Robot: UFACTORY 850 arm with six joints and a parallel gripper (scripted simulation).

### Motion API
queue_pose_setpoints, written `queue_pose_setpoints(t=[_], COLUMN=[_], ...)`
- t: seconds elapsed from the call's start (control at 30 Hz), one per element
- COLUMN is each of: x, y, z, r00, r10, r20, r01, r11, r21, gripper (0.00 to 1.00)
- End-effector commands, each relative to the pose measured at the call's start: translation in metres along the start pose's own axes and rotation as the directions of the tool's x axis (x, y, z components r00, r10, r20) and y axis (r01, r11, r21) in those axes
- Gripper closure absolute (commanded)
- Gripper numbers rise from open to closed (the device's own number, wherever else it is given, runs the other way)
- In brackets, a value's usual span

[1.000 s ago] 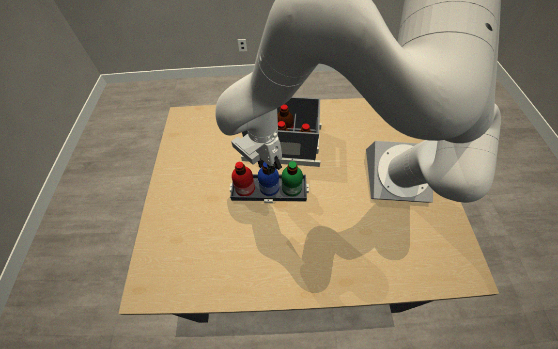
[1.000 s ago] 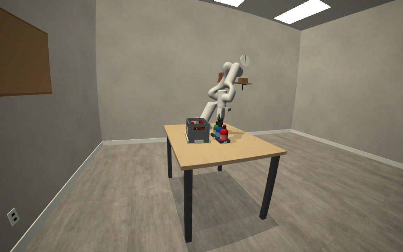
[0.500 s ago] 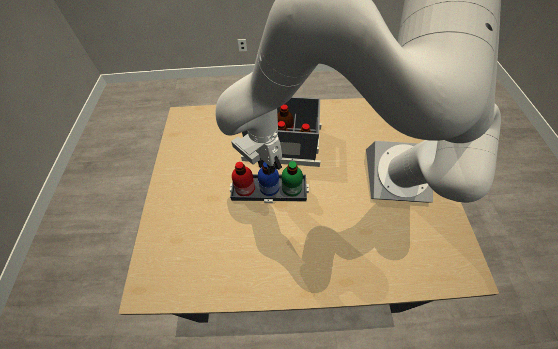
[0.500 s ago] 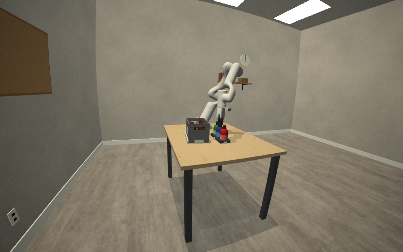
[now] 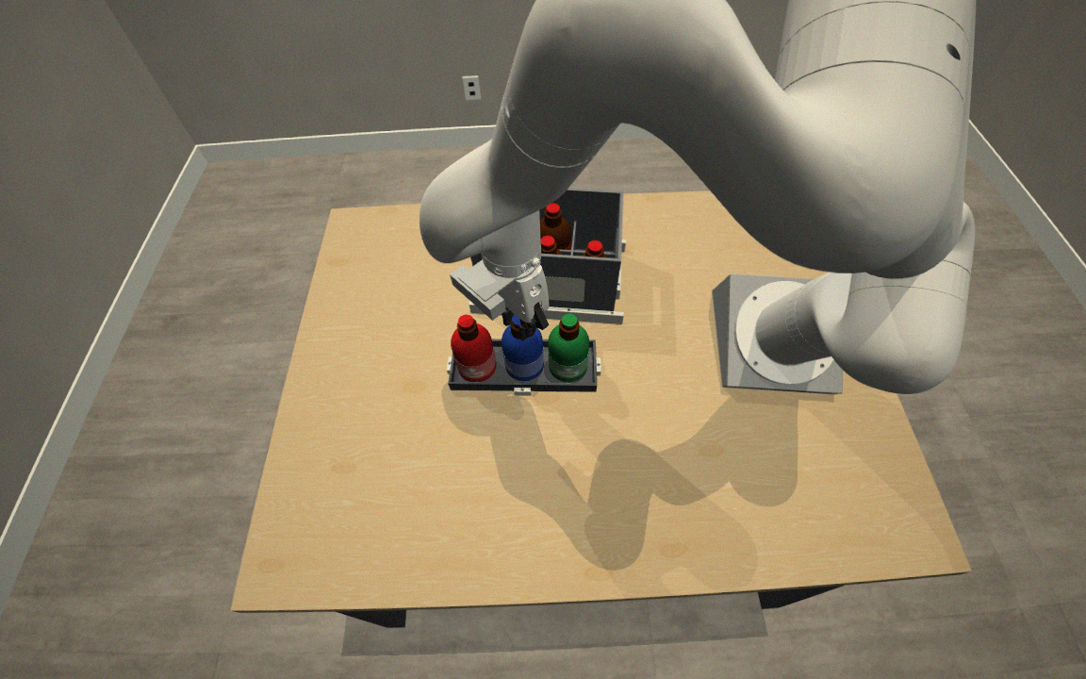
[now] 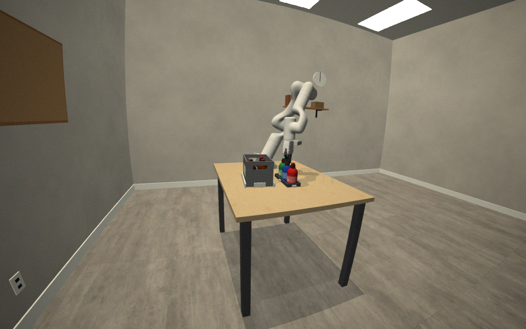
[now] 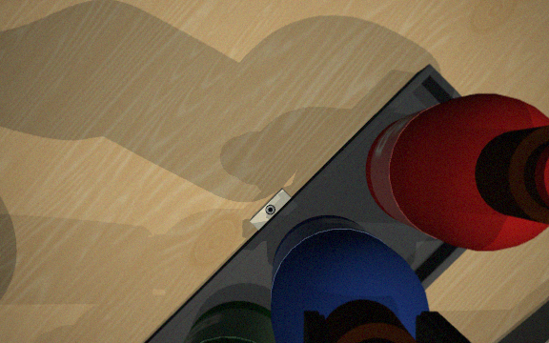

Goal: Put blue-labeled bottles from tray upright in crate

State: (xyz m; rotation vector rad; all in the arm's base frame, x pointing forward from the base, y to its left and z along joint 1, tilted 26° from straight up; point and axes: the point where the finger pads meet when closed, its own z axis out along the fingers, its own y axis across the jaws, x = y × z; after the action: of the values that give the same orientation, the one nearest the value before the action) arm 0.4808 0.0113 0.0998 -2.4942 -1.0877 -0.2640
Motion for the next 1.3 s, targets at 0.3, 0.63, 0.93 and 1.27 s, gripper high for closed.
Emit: queue_pose_setpoints(t=[0.3, 0.63, 0.93, 1.27], x=[0.0006, 0.0006, 0.0007, 0.0007], y=[0.0008, 0.0007, 0.0008, 0.0007], z=[-0.0027, -0.0047, -0.0078, -0.0113], r00=[1.0, 1.0, 1.0, 1.0], r10=[0.0, 0.0, 0.0, 0.0], r20=[-0.001, -0.001, -0.001, -0.001], r01=[0.0, 0.0, 0.0, 0.0], r11=[1.0, 1.0, 1.0, 1.0], r21=[-0.002, -0.002, -0.002, -0.002], gripper=[1.0, 1.0, 1.0, 1.0])
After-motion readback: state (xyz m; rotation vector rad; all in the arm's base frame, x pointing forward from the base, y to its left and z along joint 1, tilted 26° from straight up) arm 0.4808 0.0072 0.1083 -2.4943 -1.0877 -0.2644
